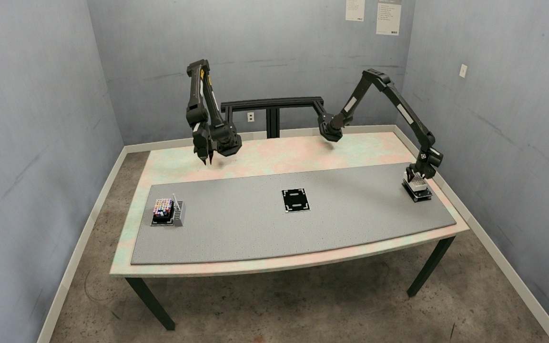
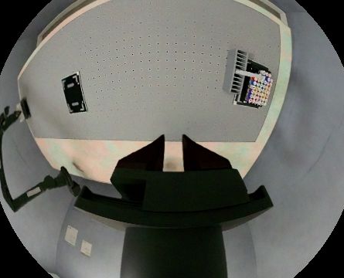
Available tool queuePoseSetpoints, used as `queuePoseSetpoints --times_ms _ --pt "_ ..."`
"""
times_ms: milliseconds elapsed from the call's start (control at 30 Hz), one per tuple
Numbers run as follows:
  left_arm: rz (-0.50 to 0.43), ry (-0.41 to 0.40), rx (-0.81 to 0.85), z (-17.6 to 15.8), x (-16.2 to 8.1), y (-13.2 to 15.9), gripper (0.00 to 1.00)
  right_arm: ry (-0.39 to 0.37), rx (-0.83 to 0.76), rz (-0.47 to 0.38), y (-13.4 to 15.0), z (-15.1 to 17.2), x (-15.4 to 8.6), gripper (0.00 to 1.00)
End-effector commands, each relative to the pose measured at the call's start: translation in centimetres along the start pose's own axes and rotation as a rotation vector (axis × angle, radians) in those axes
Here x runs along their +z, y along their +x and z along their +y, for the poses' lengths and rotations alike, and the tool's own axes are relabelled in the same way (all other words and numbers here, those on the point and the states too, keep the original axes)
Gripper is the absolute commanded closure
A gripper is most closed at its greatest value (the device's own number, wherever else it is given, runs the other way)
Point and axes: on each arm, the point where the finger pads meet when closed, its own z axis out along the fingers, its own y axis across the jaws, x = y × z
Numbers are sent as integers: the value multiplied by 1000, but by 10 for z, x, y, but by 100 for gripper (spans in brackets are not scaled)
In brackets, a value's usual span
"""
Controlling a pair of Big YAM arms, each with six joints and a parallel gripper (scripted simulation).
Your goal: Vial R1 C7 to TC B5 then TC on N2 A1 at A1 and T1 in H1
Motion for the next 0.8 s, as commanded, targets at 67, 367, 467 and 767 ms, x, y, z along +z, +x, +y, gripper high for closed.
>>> queuePoseSetpoints --times_ms 67,367,467,767 --pt "-37 -20 18 21 -15 -20 100 6 22 -32 -10 -4 -12 76" --pt "-37 -20 18 37 -15 -20 100 6 22 -32 -10 -4 -12 76" --pt "-53 -32 19 43 -27 -22 100 6 22 -32 -10 -4 -12 76" --pt "-54 -34 19 55 -28 -22 100 6 22 -32 -10 -4 -12 76"
